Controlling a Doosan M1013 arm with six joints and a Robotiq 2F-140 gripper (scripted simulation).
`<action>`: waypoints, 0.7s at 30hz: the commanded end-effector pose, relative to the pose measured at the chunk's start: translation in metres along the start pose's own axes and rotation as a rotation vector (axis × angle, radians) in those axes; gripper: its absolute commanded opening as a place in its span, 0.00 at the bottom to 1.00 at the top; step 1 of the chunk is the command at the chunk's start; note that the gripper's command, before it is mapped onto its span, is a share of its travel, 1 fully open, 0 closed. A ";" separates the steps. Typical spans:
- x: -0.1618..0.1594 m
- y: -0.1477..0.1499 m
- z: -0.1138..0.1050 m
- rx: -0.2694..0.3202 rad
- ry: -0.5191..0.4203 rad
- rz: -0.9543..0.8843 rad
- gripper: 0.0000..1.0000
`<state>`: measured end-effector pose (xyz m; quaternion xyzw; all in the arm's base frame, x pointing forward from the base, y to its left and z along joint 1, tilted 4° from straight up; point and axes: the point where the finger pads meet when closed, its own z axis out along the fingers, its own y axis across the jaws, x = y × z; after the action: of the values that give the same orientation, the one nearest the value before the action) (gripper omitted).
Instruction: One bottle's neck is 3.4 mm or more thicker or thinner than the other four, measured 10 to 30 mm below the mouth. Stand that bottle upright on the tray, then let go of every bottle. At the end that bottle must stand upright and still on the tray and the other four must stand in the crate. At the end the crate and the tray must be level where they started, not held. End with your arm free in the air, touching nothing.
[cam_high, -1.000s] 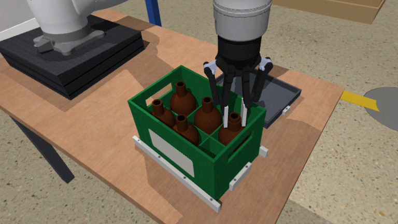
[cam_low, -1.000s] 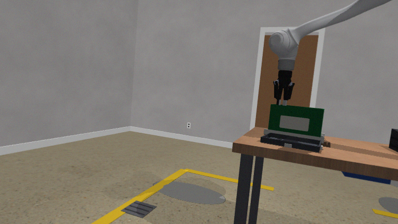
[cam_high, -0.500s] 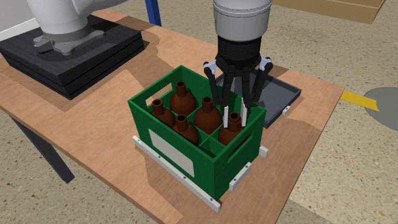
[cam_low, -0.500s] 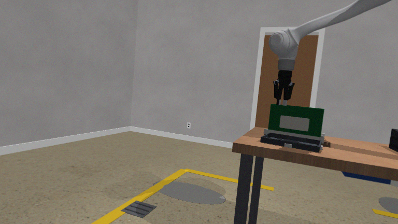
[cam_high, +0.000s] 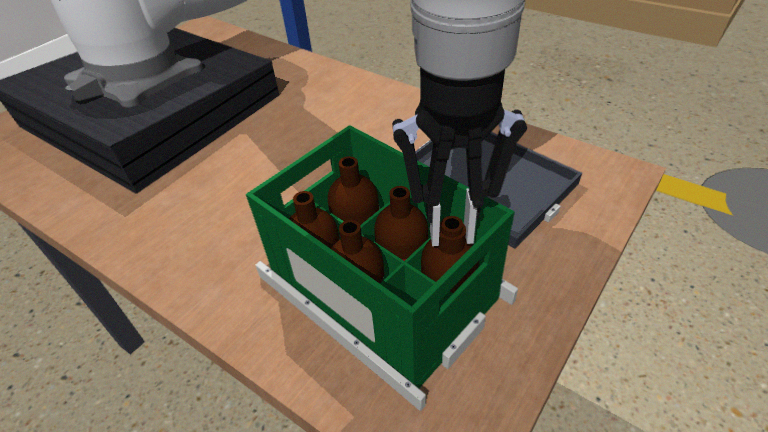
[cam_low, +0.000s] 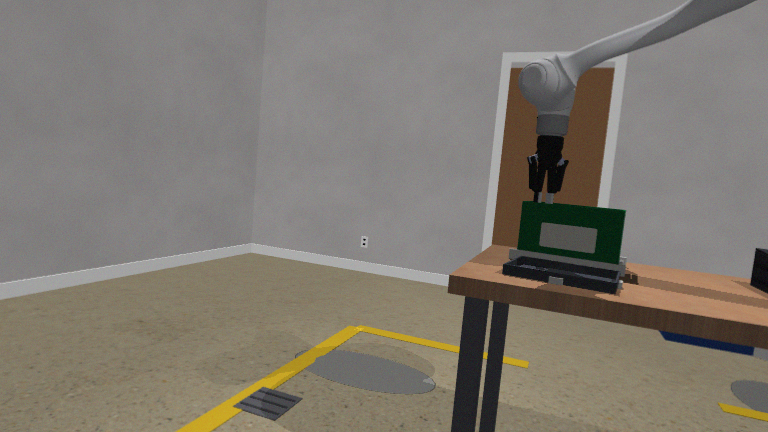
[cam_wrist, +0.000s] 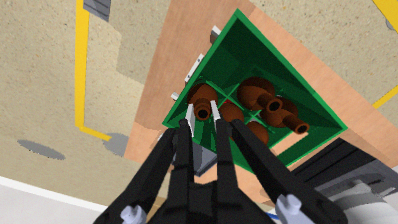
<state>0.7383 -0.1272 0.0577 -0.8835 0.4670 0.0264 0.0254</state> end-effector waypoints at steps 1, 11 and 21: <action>0.000 0.000 0.000 0.000 0.000 0.000 0.00; 0.000 0.000 0.000 0.000 0.000 0.000 0.00; 0.000 0.000 0.000 0.000 0.000 0.000 0.00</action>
<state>0.7383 -0.1272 0.0577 -0.8835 0.4670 0.0264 0.0254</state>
